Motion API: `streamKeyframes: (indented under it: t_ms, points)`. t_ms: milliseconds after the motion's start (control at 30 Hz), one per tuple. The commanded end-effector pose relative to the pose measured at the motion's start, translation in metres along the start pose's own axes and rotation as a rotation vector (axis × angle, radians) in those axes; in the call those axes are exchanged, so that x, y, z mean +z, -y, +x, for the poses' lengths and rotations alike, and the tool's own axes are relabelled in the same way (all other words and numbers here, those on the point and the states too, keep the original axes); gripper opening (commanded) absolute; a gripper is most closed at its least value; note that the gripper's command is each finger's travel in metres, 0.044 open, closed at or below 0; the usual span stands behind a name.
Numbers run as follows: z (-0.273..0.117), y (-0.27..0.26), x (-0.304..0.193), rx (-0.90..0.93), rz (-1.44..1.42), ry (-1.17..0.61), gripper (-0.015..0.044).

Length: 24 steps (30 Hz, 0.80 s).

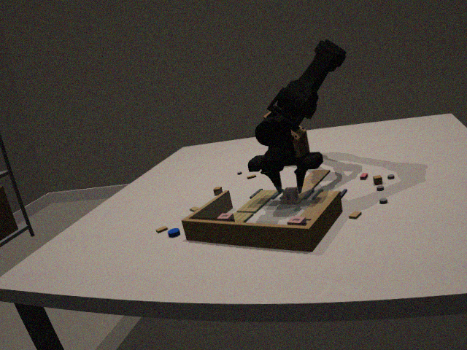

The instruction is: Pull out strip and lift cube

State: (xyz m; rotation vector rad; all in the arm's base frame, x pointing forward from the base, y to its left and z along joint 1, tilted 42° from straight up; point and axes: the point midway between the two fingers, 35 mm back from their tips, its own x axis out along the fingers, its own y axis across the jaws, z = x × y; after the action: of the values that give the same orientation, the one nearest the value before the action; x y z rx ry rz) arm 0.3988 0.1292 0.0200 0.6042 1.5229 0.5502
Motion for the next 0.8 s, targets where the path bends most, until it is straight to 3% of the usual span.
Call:
streamKeyframes:
  t_ms: [0,233,367,567,700,767]
  points:
    - [0.006,0.0,-0.001,0.005,0.005,-0.001,0.025]
    - [0.015,0.0,-0.001,0.006,0.005,-0.001,0.025]
    - [0.012,0.0,-0.001,0.001,0.0,-0.002,0.0145]
    - [0.012,0.0,-0.001,0.001,0.0,-0.002,0.0105]
    - [0.01,0.001,-0.003,0.001,0.001,-0.002,0.0]
    - [0.005,0.004,-0.01,0.001,0.002,-0.003,0.0]
